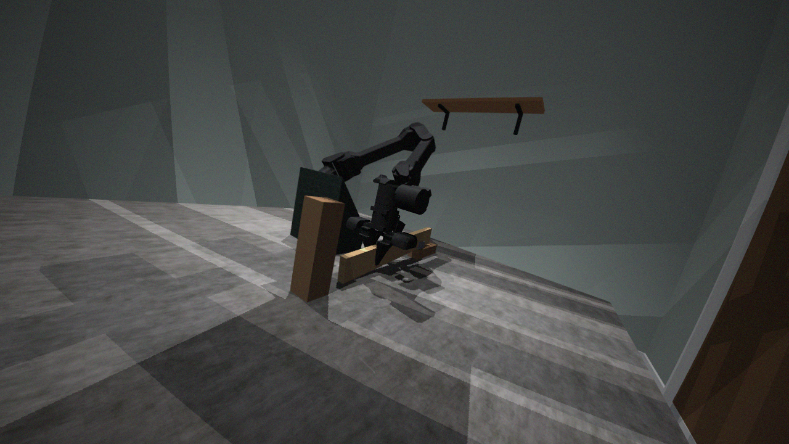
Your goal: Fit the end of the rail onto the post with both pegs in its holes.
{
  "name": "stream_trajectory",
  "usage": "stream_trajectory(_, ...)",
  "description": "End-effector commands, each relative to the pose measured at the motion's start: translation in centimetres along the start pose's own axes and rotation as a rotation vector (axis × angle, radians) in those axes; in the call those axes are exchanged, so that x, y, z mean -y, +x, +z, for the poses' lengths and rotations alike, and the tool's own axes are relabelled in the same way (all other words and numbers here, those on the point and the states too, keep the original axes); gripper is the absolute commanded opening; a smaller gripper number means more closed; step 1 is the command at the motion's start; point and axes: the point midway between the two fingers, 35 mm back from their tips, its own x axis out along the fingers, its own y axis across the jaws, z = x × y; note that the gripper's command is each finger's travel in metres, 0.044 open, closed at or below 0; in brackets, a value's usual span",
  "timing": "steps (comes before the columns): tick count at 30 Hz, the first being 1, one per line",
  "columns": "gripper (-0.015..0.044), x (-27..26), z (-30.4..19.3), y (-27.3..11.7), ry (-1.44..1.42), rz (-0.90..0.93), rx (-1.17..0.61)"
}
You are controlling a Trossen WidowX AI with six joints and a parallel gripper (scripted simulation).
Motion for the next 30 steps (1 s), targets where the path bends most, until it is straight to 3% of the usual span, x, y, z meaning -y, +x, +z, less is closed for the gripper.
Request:
stream_trajectory(1, 0.0000, 0.0, 0.1, 0.0, 0.001, 0.000, 0.004)
stream_trajectory(30, 0.0000, 0.2, 0.0, -1.1, 0.001, -0.001, 0.004)
